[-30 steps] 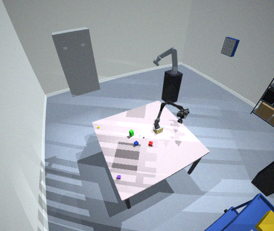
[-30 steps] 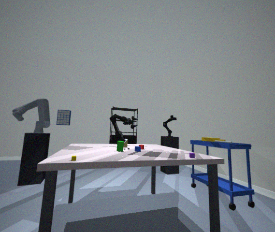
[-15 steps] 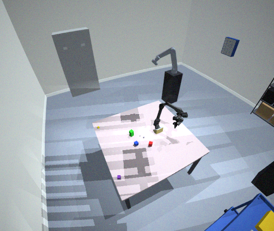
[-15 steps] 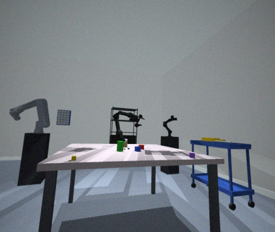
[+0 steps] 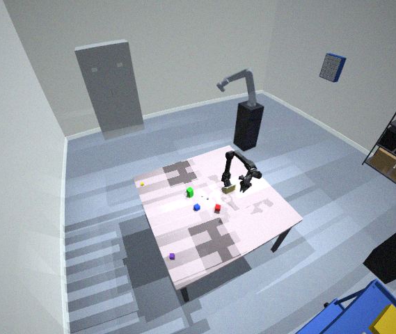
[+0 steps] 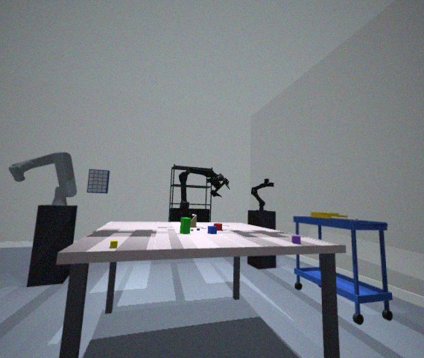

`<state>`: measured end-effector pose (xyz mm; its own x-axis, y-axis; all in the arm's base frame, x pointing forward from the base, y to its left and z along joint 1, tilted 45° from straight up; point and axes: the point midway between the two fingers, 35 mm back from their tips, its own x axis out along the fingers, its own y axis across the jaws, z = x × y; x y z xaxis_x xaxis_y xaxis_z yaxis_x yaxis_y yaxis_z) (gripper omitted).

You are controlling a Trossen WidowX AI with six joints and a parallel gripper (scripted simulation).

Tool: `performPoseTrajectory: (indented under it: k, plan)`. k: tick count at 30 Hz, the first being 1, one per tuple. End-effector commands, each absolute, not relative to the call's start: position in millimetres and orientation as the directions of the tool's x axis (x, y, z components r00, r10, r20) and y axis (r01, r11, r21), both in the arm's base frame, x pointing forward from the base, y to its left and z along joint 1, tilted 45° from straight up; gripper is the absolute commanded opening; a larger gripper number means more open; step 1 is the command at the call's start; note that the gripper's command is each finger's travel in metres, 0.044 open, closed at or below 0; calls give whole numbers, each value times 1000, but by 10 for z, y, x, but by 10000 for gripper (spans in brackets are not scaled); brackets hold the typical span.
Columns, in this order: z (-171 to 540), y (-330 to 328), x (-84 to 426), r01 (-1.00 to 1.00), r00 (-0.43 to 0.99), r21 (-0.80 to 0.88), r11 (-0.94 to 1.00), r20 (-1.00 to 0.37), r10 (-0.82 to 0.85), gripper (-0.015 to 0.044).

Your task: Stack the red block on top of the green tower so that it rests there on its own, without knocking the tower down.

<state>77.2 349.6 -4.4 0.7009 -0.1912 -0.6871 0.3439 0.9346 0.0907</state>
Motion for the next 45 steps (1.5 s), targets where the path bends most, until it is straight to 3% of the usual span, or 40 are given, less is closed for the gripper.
performPoseTrajectory:
  k: [1,17,31,45]
  plan:
    - [-108,3332,1031,410,659,19,912,-697,-282,440]
    - [-256,2456,1934,637,364,-272,721,-718,-593,440]
    - [-399,1682,2376,740,-24,-477,473,-723,-691,440]
    - [-746,1323,2383,743,-42,-485,461,-721,-691,440]
